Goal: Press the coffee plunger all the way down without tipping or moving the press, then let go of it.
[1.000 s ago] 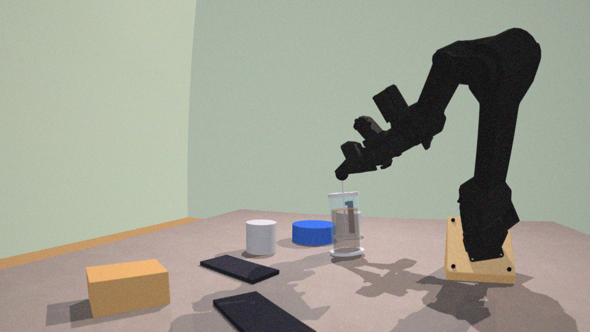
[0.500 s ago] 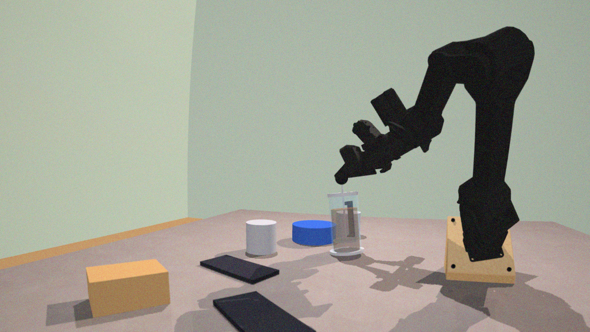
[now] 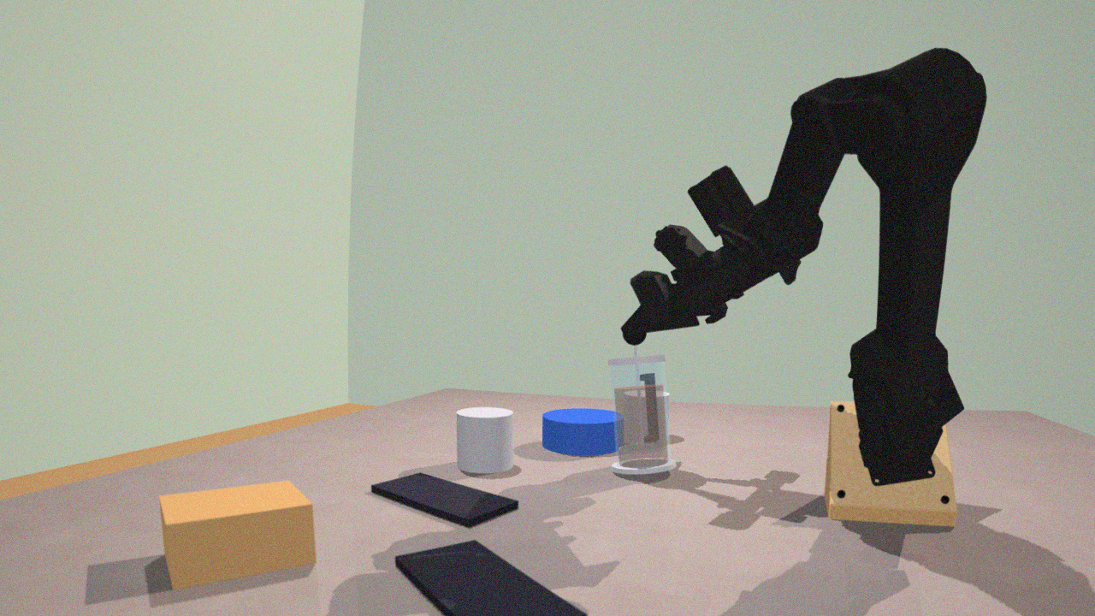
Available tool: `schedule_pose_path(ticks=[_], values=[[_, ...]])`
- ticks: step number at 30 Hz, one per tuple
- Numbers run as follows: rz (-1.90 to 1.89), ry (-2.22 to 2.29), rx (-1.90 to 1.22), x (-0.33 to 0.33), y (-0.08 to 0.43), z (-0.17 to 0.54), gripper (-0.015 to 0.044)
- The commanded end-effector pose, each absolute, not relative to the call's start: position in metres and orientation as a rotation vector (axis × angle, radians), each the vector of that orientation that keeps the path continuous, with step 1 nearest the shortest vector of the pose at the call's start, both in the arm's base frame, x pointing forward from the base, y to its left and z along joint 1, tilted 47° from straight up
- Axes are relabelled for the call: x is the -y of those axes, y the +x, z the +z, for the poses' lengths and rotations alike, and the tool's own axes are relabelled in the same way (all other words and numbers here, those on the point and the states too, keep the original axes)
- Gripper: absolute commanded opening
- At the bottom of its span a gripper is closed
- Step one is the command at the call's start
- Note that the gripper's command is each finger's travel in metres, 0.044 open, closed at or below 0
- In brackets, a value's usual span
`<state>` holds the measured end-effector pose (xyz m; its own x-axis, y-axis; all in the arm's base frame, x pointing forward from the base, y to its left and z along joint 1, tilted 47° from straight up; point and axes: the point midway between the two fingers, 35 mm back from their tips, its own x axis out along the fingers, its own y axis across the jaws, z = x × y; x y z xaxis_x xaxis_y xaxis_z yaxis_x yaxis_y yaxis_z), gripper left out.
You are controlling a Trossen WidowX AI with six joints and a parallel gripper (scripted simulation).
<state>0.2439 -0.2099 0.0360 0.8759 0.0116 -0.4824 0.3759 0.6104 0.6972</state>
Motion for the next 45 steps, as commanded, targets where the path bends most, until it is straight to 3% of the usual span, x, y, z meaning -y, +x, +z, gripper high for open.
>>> schedule_pose_path(ticks=[1, 16, 28, 45], values=[[-0.211, 0.915, -0.485, 0.206, 0.245, 0.032, 0.0119], [-0.219, 0.900, -0.472, 0.210, 0.244, 0.036, 0.0119], [-0.219, 0.900, -0.472, 0.210, 0.244, 0.036, 0.0434], [-0.213, 0.915, -0.488, 0.254, 0.214, 0.097, 0.0440]])
